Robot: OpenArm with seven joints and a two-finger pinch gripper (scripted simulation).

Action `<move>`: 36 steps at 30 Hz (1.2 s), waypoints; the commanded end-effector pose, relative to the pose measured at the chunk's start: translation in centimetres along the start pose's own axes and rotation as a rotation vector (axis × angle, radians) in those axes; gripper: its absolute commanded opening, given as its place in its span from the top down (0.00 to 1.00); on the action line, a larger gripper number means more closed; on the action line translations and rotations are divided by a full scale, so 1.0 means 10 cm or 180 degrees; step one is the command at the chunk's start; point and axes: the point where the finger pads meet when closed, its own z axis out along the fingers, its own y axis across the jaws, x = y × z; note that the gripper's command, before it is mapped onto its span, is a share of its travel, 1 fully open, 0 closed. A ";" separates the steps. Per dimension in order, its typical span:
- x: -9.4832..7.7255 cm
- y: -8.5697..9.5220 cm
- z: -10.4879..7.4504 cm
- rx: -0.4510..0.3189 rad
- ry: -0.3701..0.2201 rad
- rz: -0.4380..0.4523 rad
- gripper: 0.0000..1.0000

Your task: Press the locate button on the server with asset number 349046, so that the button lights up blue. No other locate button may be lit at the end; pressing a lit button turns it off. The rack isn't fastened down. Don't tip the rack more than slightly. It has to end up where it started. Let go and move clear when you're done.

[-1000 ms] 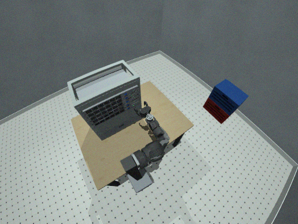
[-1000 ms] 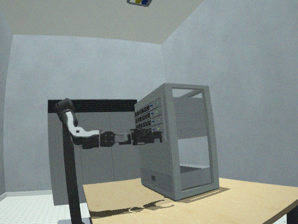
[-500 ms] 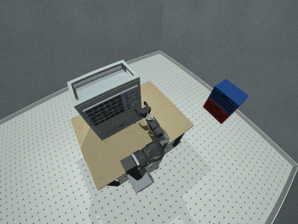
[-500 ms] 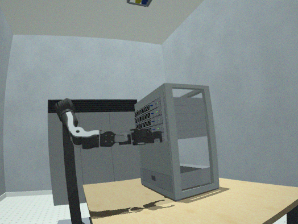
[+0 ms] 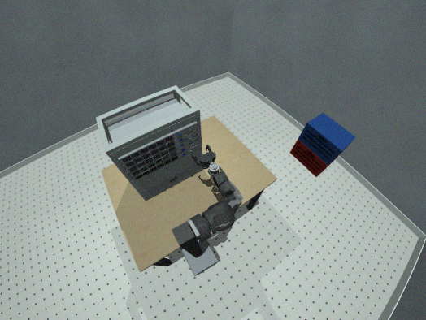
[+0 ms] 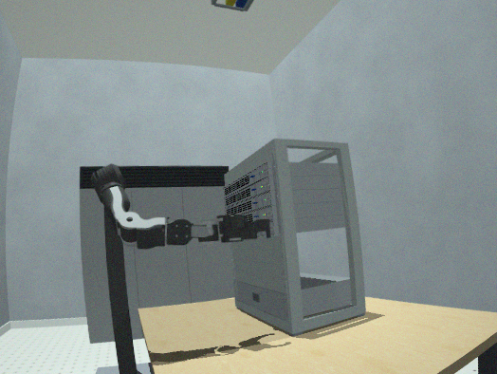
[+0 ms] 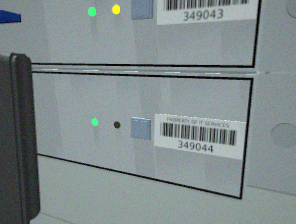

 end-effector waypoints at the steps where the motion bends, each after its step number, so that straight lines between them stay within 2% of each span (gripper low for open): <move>1: 0.02 -0.01 0.01 0.0019 0.0025 -0.0005 0.40; 19: 0.02 -0.01 0.00 0.0019 0.0025 -0.0005 0.40; 36: 0.02 -0.01 -0.32 0.0019 0.0025 -0.0005 0.40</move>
